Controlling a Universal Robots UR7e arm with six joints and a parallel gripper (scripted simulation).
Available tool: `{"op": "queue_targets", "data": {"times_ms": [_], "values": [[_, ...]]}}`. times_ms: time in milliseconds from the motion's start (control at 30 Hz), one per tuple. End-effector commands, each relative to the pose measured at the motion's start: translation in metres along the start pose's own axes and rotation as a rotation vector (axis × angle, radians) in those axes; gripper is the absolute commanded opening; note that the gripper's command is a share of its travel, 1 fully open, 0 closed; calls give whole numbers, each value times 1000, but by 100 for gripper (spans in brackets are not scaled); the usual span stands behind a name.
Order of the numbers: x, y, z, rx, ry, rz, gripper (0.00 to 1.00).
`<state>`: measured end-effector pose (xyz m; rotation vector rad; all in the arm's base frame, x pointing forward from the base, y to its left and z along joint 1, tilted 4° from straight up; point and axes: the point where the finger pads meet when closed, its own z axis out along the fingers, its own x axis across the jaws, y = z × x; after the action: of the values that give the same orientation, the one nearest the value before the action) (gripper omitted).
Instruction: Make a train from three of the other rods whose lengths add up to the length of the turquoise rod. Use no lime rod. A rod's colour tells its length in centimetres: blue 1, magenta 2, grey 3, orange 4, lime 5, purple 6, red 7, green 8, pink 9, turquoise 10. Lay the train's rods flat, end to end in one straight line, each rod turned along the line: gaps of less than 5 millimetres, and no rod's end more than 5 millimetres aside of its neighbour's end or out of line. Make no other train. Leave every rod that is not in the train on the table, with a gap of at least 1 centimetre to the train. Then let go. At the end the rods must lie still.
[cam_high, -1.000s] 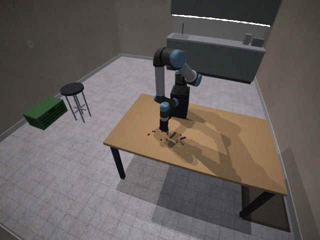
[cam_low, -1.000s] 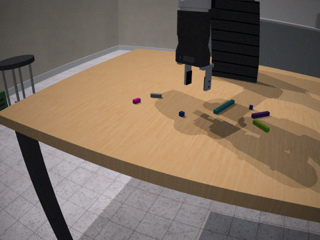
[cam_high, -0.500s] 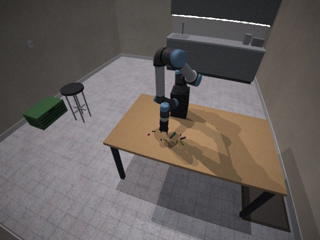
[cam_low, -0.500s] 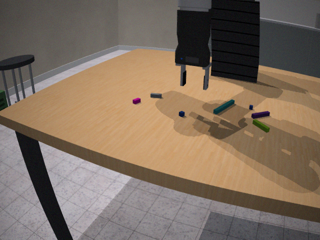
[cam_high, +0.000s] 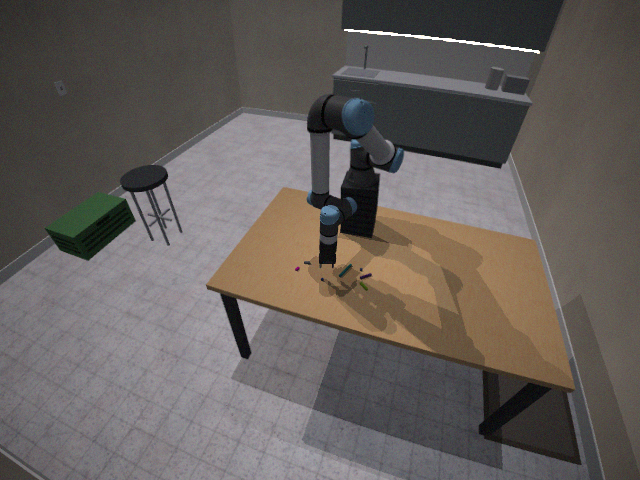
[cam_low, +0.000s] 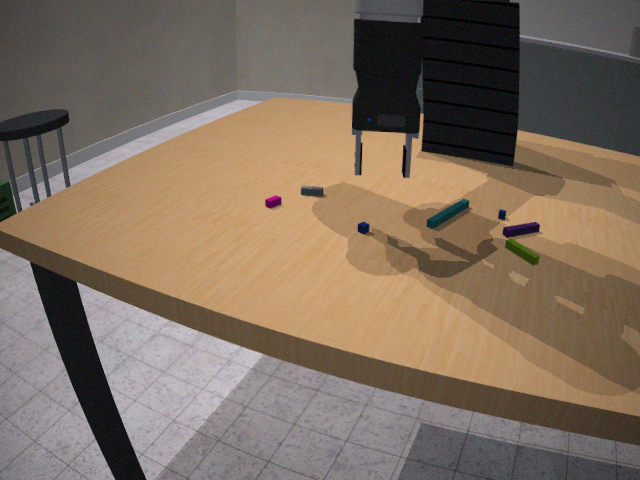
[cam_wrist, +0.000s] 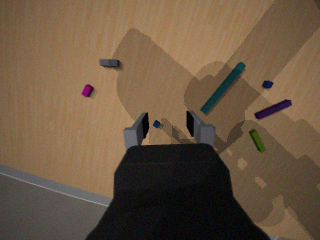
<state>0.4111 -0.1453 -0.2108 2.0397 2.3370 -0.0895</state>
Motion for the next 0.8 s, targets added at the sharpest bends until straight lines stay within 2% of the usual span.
{"op": "queue_targets", "data": {"times_ms": [0,767], "values": [[-5,5,-2,-3,-4,-142,100],[-16,20,-4,-2,-5,-654,100]]}}
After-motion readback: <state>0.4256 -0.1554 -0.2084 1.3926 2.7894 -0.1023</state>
